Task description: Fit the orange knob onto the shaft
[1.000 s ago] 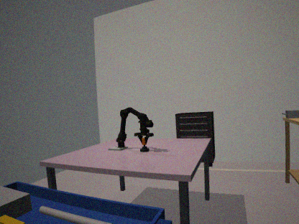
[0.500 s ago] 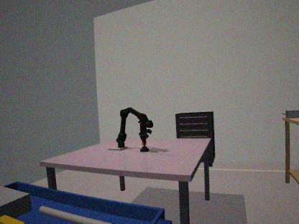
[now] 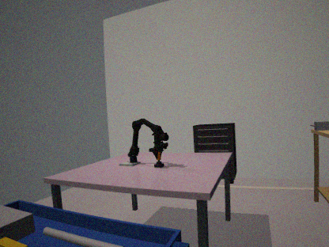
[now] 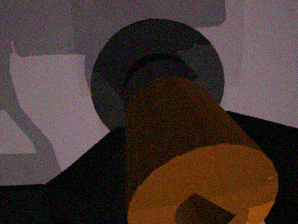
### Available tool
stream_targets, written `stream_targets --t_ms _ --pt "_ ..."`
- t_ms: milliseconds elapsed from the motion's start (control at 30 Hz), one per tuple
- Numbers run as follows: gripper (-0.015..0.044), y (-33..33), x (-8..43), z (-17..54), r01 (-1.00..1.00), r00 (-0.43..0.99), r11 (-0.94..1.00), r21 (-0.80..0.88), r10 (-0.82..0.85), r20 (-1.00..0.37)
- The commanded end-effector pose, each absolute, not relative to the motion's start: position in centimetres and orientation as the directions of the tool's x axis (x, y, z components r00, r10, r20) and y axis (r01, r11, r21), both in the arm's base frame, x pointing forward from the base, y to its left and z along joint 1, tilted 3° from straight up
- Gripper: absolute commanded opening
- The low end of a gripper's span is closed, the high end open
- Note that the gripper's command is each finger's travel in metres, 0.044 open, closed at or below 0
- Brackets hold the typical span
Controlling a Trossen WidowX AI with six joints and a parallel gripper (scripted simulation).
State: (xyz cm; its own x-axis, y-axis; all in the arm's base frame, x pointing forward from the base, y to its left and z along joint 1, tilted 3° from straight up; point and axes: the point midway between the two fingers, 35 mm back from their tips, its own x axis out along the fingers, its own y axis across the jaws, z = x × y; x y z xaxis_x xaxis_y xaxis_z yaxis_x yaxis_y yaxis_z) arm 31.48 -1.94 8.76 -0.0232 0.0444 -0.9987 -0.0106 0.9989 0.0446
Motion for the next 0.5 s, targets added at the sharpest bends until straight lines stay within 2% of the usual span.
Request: stream_targets --t_ms 0,467 --pt "0.0000 -1.96 31.66 9.25 0.135 -0.012 0.990 0.037 0.039 -0.999" --pt "0.0000 -2.02 31.55 8.65 0.135 -0.012 0.990 0.037 0.039 -0.999"
